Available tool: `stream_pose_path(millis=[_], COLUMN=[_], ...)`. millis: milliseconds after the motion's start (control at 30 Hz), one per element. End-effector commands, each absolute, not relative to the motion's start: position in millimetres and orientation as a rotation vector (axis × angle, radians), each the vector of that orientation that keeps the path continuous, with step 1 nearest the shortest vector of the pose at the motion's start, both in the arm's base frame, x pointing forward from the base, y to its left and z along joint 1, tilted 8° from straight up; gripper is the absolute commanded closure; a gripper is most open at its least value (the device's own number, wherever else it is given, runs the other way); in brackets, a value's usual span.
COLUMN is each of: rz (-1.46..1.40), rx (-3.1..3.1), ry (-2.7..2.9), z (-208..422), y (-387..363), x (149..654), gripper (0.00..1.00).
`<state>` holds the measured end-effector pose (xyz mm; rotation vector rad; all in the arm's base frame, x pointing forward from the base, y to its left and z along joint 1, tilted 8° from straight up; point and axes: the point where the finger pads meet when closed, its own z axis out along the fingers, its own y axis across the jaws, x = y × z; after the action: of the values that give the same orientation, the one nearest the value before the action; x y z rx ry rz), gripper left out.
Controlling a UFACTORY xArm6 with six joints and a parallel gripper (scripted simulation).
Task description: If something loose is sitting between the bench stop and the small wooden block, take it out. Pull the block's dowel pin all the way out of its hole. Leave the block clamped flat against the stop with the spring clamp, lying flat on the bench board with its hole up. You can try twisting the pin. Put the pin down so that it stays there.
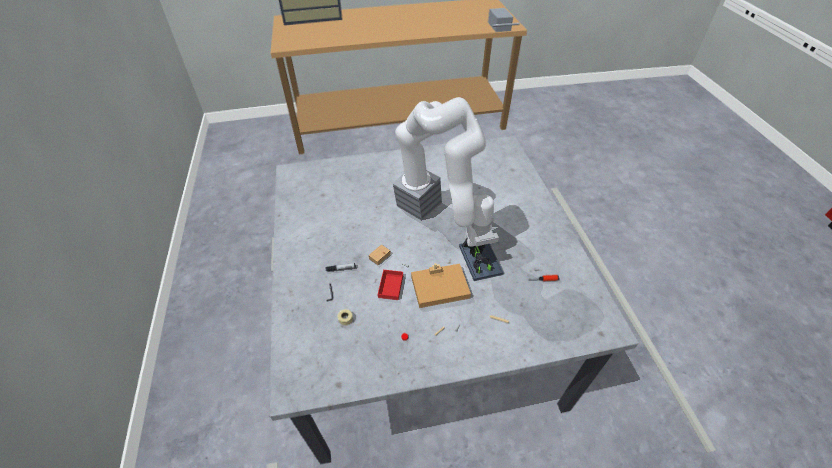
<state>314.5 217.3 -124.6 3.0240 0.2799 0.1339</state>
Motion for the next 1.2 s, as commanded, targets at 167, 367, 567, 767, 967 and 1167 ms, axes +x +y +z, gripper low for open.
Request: stream_pose_path(millis=[167, 367, 567, 767, 967, 1167], rz=[0.137, 0.137, 0.137, 0.137, 0.137, 0.138], rx=[3.025, 3.025, 3.025, 3.026, 3.026, 3.026], ry=[0.280, 0.280, 0.280, 0.280, 0.280, 0.280], z=[-113, -103, -91, -76, -65, -51], y=[219, 220, 221, 223, 224, 225], x=[314, 313, 312, 311, 310, 308], gripper=[0.73, 0.73, 0.73, 0.73, 0.73, 0.73])
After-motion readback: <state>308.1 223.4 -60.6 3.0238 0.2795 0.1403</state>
